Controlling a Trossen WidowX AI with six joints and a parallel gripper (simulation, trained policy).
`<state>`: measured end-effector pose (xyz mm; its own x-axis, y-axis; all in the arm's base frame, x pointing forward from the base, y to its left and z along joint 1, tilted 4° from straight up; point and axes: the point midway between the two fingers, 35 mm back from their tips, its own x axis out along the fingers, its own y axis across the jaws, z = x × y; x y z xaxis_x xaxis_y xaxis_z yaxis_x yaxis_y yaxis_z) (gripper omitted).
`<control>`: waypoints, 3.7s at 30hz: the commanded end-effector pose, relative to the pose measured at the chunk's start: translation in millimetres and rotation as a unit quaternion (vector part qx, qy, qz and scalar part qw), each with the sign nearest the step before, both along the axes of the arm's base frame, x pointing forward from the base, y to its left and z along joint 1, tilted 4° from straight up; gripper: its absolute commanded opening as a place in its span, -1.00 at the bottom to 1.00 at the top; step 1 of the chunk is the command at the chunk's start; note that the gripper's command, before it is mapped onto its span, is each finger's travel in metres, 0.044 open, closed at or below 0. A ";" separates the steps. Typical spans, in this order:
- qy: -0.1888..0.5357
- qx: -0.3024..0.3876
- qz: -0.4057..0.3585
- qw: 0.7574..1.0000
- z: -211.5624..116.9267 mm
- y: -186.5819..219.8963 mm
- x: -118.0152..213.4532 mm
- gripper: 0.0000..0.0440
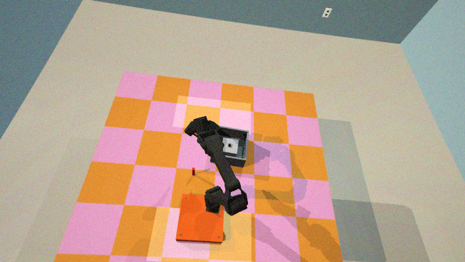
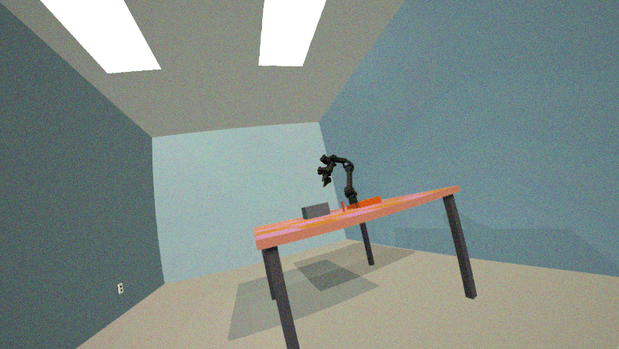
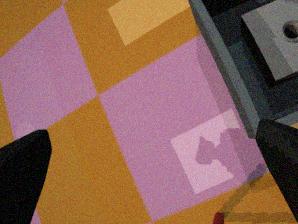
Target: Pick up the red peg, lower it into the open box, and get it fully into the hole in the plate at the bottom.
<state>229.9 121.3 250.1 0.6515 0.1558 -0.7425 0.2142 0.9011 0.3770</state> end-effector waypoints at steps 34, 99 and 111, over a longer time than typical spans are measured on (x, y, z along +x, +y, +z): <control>0.310 -0.036 -0.153 0.938 -177.1 26.2 -65.1 1.00; 0.195 -0.040 -0.287 0.937 -95.2 -45.0 28.4 -1.00; 0.182 -0.045 -0.317 0.930 -97.9 -88.3 68.3 -1.00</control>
